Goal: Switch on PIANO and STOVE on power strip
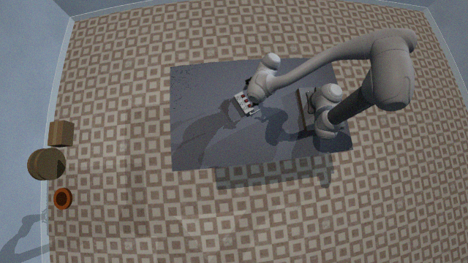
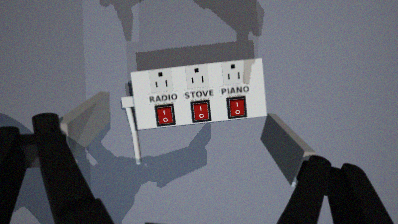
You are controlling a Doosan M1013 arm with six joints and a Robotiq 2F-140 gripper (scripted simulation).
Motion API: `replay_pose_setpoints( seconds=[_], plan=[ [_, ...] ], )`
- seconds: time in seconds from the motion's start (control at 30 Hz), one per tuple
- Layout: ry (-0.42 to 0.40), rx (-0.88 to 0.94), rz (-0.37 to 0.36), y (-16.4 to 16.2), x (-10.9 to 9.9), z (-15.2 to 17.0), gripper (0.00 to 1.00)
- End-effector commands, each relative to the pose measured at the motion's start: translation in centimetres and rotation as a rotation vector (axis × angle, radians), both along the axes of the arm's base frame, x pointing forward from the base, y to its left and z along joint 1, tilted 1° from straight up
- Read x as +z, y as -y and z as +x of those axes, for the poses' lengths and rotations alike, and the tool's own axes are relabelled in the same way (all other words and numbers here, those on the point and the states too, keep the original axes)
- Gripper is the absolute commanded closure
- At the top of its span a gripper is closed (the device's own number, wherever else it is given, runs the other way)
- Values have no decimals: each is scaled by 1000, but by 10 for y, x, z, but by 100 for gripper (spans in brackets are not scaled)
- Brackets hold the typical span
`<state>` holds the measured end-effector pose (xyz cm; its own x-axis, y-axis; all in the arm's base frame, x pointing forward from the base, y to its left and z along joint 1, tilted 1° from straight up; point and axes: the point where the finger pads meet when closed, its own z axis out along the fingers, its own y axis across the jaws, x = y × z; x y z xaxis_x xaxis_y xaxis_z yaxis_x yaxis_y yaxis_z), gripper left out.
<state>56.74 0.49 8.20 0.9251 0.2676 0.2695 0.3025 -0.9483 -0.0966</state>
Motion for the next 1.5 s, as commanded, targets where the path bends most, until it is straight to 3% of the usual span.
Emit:
replay_pose_setpoints(
  seconds=[0.0,0.17,0.33,0.47,0.57,0.7,1.47],
  plan=[
    [0,0,0,0,0,0,0],
    [-2,-1,0,0,0,0,0],
    [-134,-77,-43,-3,22,-4,0],
    [-134,-77,-43,-3,22,-4,0],
    [-213,-152,-106,3,41,-6,0],
    [-244,-192,-143,8,51,-7,0],
    [-242,-152,-150,8,50,-6,0]
  ],
)
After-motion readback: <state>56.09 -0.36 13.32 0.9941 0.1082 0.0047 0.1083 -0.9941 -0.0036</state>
